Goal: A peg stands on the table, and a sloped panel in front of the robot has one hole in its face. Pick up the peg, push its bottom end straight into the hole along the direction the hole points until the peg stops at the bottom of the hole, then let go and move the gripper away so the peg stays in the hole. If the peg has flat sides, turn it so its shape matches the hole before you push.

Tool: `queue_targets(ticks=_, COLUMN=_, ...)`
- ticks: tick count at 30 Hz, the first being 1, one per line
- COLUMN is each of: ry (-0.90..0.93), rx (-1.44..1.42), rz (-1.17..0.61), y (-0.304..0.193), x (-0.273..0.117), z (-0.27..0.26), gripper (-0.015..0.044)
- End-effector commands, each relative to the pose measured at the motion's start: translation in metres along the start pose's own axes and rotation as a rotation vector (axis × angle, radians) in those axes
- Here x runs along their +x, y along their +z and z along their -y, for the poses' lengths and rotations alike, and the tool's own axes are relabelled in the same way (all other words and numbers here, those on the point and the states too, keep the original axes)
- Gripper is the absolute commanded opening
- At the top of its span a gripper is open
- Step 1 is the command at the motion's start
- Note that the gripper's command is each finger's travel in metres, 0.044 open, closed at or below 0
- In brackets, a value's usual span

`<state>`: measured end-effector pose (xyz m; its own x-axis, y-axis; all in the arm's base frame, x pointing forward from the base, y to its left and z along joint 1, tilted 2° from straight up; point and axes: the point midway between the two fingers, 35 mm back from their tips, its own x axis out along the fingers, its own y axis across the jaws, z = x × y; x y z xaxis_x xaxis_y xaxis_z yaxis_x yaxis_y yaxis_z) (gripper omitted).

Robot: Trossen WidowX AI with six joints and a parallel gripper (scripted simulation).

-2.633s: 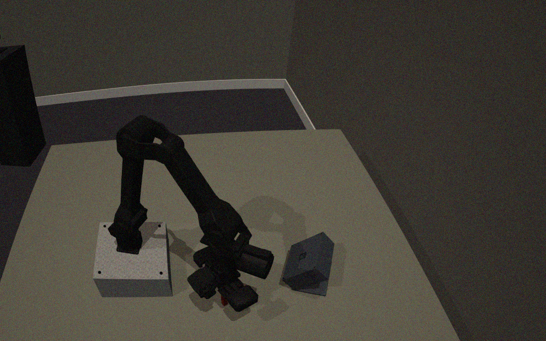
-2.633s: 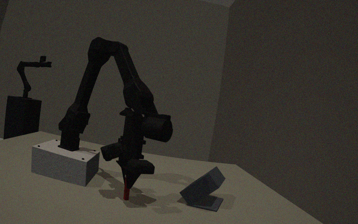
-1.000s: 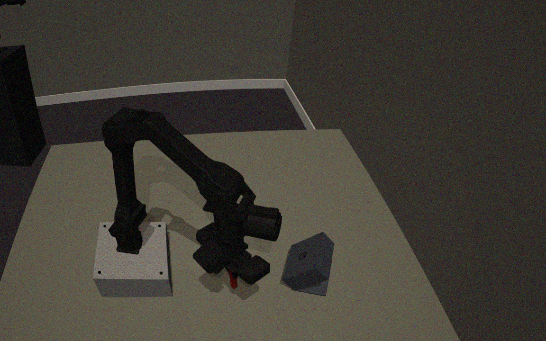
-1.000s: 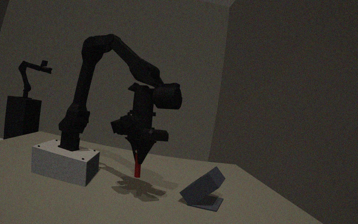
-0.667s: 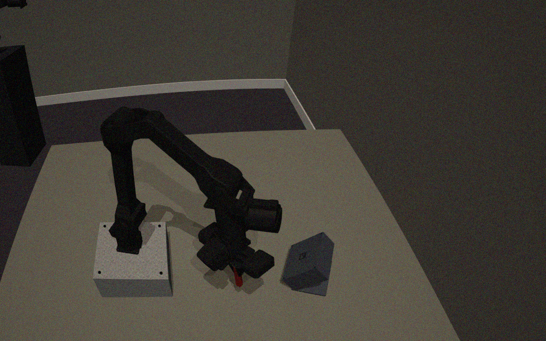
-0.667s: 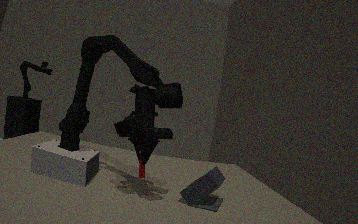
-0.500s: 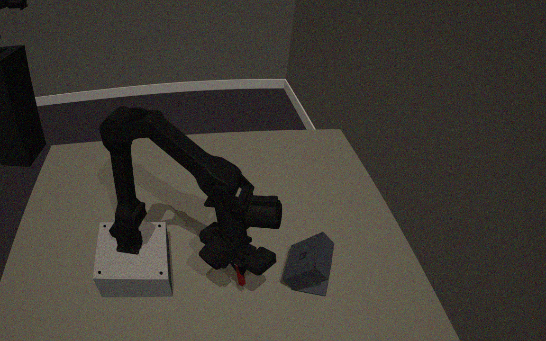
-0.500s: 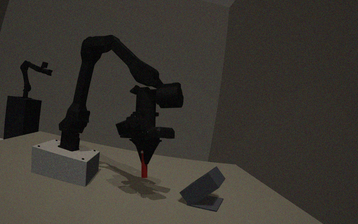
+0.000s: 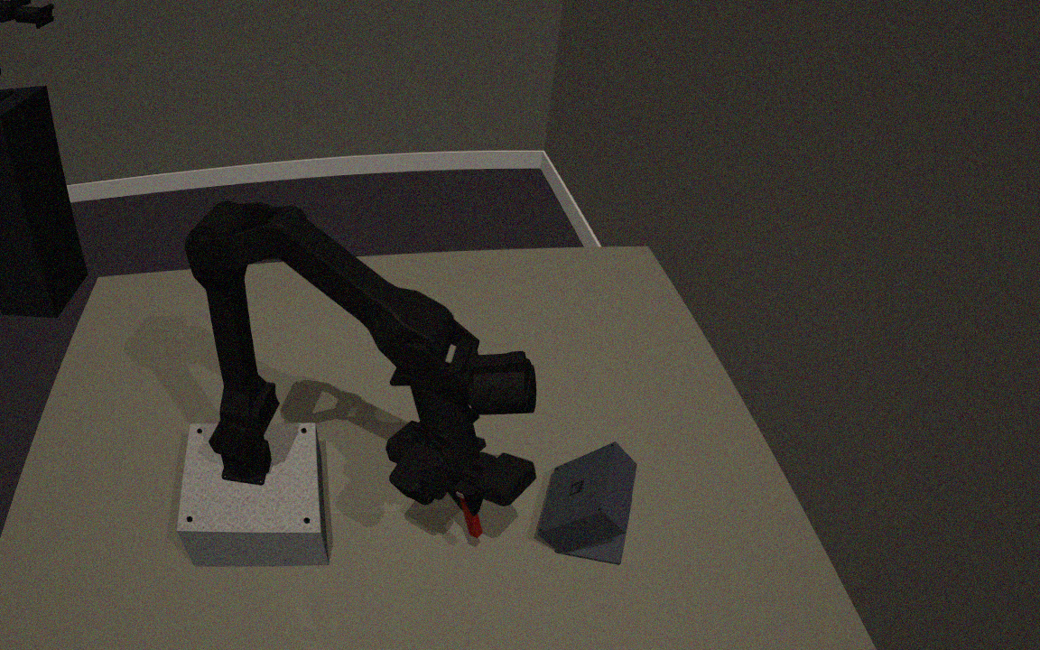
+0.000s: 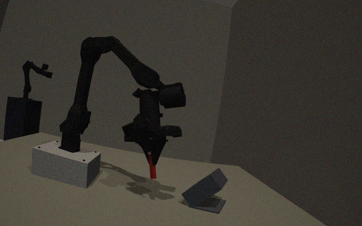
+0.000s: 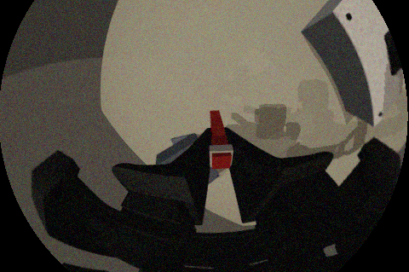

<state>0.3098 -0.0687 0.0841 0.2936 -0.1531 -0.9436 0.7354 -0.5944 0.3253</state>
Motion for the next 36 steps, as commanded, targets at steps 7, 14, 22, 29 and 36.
queue_targets(ticks=7, ry=0.065, rx=-0.053, rz=-0.016, y=-0.012, x=-0.003, z=-0.001, gripper=0.0000)
queue_targets(ticks=14, ry=0.108, rx=-0.088, rz=-0.030, y=-0.021, x=-0.005, z=0.000, gripper=0.0000)
queue_targets(ticks=22, ry=0.156, rx=-0.125, rz=-0.047, y=-0.032, x=-0.007, z=0.000, gripper=0.0000)
queue_targets(ticks=29, ry=0.199, rx=-0.157, rz=-0.063, y=-0.041, x=-0.010, z=0.001, gripper=0.0000)
queue_targets(ticks=36, ry=0.241, rx=-0.187, rz=-0.081, y=-0.051, x=-0.013, z=0.002, gripper=0.0000)
